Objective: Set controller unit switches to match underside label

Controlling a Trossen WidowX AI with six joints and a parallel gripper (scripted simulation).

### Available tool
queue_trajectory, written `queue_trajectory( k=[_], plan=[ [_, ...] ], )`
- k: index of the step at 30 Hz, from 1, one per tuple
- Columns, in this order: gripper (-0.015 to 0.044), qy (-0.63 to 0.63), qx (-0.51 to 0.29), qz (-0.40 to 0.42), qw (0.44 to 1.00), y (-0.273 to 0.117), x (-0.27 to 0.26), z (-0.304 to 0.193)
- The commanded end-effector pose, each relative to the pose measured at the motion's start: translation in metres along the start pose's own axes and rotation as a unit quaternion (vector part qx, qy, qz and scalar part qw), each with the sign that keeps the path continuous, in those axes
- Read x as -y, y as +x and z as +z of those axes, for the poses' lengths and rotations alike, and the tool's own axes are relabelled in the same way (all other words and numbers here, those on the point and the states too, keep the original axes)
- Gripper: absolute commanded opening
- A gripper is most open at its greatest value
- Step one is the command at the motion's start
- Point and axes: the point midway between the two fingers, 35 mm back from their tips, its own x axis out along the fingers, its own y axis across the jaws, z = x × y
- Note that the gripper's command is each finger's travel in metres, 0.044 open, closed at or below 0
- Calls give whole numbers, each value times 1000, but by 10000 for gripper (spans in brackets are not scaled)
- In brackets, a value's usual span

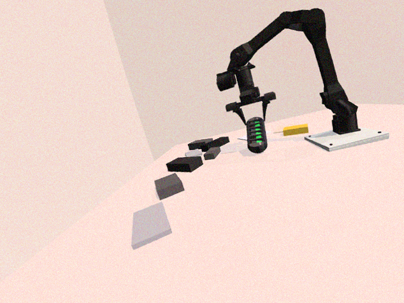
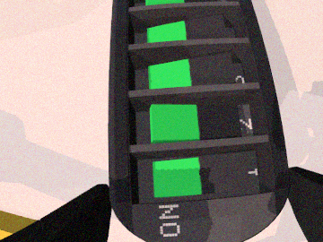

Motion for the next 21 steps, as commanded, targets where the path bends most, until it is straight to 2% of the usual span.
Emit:
queue_trajectory(
  k=[1, 21],
  plan=[
    [336, -1, -2, -6, 1000, -6, 1, 6],
    [336, -1, -22, -6, 1000, -14, 1, 21]
  ],
)
